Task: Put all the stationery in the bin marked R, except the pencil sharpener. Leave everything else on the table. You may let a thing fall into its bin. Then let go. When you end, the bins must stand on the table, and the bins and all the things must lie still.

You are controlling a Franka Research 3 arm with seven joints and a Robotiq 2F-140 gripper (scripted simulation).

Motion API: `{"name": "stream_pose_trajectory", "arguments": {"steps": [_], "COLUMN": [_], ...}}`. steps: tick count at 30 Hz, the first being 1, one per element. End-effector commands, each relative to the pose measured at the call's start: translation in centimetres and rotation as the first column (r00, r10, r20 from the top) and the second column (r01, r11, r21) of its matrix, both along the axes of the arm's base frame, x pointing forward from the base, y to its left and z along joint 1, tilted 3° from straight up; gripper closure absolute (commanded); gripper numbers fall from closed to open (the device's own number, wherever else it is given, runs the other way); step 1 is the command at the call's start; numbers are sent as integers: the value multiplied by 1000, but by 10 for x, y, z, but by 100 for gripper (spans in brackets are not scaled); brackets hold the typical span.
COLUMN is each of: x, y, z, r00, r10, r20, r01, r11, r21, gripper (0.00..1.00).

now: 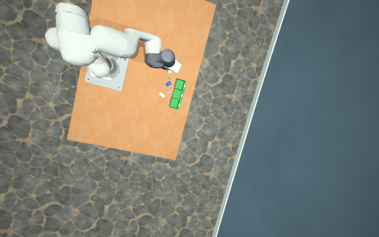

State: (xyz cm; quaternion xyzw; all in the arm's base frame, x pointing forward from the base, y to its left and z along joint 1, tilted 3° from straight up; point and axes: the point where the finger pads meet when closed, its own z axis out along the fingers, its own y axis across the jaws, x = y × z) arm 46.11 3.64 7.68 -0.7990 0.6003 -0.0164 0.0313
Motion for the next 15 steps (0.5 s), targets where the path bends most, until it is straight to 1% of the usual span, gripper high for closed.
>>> {"name": "stream_pose_trajectory", "arguments": {"steps": [1,2,4,8,15], "x": [-6,-6,-6,-7,-7], "y": [-3,-3,-3,-3,-3], "z": [10,14,14,27,27], "r00": [999,999,999,999,999], "r10": [-31,-31,-31,-31,-31], "r20": [-18,-18,-18,-18,-18], "r01": [31,31,31,31,31], "r11": [999,999,999,999,999], "r21": [-8,-8,-8,-8,-8], "gripper": [89,89,89,89,89]}}
